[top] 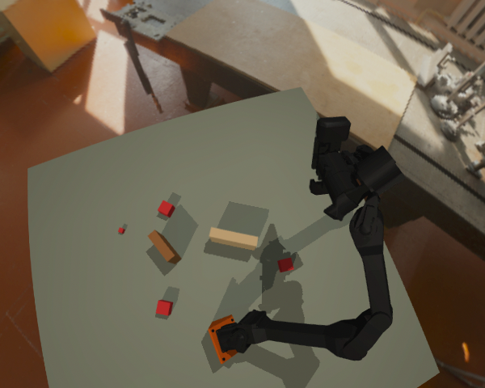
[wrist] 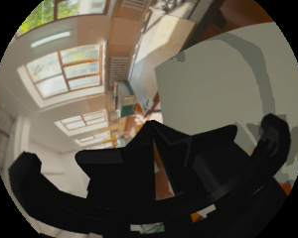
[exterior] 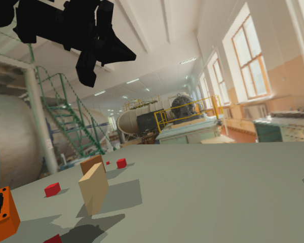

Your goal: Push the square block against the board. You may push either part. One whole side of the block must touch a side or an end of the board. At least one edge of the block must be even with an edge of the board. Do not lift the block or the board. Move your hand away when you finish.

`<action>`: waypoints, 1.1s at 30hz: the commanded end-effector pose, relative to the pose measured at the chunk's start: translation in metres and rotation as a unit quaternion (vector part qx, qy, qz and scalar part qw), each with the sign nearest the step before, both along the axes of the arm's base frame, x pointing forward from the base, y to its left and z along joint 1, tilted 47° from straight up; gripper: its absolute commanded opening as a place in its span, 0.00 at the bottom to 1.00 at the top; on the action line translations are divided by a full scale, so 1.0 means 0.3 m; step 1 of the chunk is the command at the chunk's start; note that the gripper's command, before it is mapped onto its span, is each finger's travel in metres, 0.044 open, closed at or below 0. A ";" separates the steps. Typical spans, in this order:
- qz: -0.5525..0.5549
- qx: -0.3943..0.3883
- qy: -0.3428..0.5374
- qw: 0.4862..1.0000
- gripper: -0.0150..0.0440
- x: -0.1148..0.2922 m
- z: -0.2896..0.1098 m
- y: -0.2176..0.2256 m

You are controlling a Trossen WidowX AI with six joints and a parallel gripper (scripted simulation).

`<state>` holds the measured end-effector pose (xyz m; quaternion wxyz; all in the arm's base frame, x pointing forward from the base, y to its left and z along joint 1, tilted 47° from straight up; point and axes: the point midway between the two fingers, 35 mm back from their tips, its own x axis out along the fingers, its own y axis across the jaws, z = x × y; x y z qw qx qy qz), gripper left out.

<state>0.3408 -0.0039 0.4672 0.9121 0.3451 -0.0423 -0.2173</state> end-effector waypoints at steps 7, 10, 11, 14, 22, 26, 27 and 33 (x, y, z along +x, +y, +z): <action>-0.011 -0.041 0.166 0.985 0.25 0.091 -0.285 0.022; -0.014 -0.055 0.214 0.975 0.25 0.102 -0.367 0.024; -0.015 -0.060 0.230 0.971 0.25 0.104 -0.394 0.024; -0.018 -0.073 0.278 0.958 0.25 0.106 -0.472 0.023; -0.027 -0.111 0.401 0.909 0.25 0.083 -0.665 0.013; -0.032 -0.130 0.460 0.878 0.25 0.059 -0.750 0.004; -0.033 -0.135 0.474 0.869 0.25 0.052 -0.770 0.002; -0.040 -0.163 0.557 0.814 0.25 0.001 -0.877 -0.016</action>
